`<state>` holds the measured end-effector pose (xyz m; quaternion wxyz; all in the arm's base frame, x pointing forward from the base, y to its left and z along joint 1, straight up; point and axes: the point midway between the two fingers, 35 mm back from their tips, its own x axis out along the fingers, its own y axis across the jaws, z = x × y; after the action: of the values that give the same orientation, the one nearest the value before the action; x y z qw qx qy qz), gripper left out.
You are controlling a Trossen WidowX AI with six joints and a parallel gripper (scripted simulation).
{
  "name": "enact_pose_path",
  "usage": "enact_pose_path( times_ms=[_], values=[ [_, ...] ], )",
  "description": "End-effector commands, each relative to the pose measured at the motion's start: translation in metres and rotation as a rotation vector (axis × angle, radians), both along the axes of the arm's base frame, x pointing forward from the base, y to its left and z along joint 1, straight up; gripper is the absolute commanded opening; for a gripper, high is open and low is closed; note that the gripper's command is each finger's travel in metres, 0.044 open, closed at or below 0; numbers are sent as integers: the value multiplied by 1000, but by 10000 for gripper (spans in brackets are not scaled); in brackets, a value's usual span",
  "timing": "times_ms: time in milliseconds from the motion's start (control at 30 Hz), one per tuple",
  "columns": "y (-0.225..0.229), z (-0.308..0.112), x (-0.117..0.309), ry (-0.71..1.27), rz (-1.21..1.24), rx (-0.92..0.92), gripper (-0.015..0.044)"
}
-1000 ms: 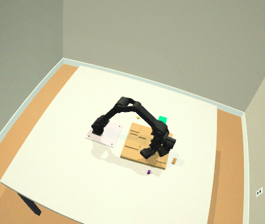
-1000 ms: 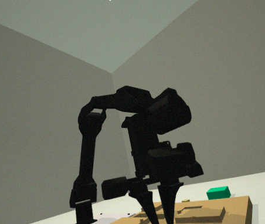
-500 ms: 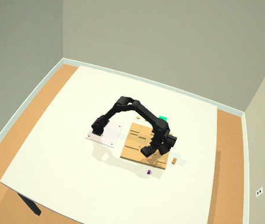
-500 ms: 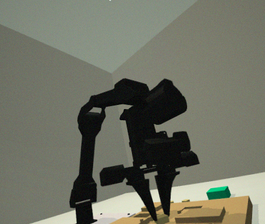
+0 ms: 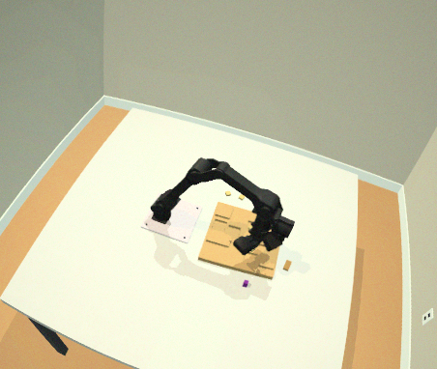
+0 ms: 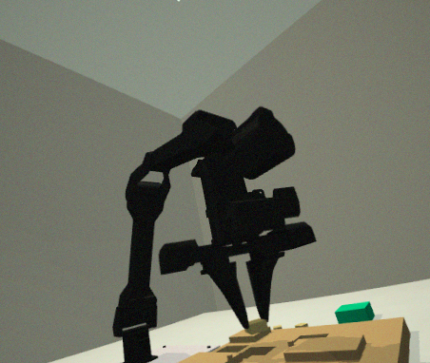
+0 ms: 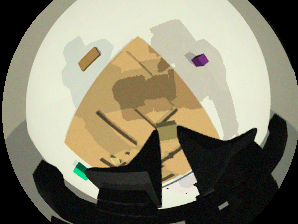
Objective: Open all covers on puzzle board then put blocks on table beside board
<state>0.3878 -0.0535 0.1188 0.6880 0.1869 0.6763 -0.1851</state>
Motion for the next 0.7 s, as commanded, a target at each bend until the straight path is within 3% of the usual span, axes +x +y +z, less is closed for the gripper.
enact_pose_path(
  times_ms=[0,267,667],
  values=[
    [0,14,1,-12,3,0,80],
    [-3,27,-1,-12,3,0,80],
    [-46,27,-18,-11,3,-4,80]
  ],
)
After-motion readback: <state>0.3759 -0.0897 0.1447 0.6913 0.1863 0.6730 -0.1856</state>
